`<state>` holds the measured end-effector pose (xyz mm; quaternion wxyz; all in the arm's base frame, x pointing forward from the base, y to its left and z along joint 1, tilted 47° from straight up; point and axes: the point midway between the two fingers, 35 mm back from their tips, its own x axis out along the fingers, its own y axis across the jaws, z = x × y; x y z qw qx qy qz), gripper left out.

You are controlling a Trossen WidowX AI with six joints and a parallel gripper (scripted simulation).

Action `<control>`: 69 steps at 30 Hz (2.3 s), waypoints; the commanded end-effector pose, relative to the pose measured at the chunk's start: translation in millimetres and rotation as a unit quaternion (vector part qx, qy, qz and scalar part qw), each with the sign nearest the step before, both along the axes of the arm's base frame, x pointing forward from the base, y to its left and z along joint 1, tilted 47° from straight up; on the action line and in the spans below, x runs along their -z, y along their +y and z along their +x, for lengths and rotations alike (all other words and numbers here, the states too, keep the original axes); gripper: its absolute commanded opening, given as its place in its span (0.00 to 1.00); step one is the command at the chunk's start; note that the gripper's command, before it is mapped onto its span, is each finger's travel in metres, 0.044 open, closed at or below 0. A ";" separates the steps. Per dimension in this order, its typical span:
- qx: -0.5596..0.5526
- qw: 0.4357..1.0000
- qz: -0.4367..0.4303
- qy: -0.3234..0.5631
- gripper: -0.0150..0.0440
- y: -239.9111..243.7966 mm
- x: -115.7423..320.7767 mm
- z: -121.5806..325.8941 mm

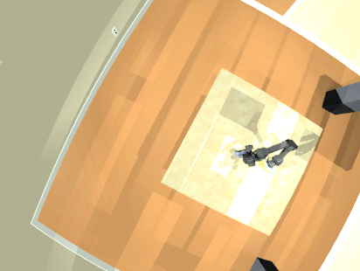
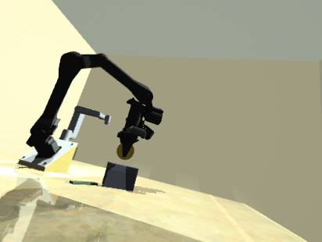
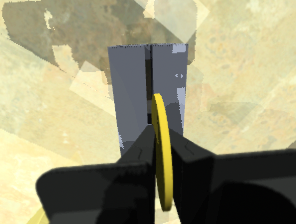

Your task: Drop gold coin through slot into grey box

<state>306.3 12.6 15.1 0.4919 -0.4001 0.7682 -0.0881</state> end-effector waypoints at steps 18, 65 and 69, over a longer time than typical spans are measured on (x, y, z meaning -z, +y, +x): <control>0.004 1.000 -0.004 -0.001 0.25 3.5 2.4 3.6; 0.005 1.000 -0.002 -0.001 0.53 -9.1 14.0 1.1; 0.005 1.000 -0.002 -0.001 0.62 -7.1 12.0 1.7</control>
